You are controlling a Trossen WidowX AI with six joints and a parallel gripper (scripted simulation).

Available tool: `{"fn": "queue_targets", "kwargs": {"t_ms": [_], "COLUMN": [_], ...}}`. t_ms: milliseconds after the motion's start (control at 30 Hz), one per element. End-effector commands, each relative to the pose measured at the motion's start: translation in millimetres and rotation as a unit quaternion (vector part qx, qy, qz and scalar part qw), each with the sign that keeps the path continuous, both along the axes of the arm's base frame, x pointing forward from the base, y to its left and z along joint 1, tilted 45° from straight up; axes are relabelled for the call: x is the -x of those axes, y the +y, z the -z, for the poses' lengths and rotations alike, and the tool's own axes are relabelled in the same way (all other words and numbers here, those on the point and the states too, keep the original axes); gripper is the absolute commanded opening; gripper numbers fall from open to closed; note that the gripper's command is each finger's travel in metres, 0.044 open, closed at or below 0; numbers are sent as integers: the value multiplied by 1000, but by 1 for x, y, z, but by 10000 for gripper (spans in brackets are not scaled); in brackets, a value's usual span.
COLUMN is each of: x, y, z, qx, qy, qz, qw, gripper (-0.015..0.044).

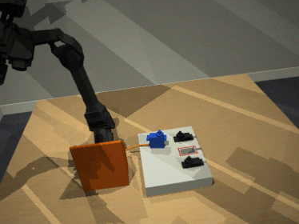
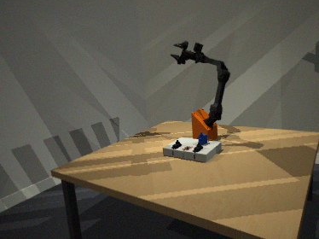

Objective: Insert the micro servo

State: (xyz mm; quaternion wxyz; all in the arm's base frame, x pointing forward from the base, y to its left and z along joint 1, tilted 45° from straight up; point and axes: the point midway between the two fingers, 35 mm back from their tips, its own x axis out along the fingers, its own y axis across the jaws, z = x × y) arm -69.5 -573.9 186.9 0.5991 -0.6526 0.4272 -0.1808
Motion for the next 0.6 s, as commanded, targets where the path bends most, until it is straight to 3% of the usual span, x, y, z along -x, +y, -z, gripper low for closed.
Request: {"fn": "queue_targets", "kwargs": {"t_ms": [0,567], "x": [-39,-192], "y": [9,83], "z": [10,48], "qx": [-60,-323], "qy": [-36,-138], "qz": [-12,-56], "qw": [997,935], "gripper": [440,440]}}
